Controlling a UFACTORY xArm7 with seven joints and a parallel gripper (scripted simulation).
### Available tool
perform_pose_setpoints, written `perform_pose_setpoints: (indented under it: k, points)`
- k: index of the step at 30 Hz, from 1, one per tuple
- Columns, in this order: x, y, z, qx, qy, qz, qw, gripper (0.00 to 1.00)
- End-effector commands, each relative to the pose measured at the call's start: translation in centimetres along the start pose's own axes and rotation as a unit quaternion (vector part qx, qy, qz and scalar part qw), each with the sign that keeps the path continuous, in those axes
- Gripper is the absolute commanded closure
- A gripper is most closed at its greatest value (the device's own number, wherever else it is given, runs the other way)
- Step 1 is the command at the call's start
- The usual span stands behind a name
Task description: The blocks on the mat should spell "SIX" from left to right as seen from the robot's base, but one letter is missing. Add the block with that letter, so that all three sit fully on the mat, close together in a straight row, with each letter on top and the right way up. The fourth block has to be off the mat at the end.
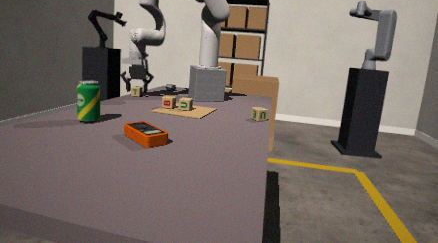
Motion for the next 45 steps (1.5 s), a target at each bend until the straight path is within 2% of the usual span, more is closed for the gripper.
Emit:
perform_pose_setpoints:
  k: [1, 41, 42, 45]
  points:
    - [-0.96, 0.02, 0.14, 0.0, 0.004, 0.001, 1.0, 0.13]
    - [-1.26, 0.02, 0.14, 0.0, 0.004, 0.001, 1.0, 0.13]
    - [-1.26, 0.02, 0.14, 0.0, 0.004, 0.001, 1.0, 0.35]
    - [-1.26, 0.02, 0.14, 0.0, 0.004, 0.001, 1.0, 0.35]
Point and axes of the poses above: the point where the finger pads meet when closed, its own x axis back along the fingers, its own z axis across the jaws, y = z × x, the point moved 5 cm from there along x, back along the fingers, and after that the axes turned 6 degrees about x, right-handed, at the moved point
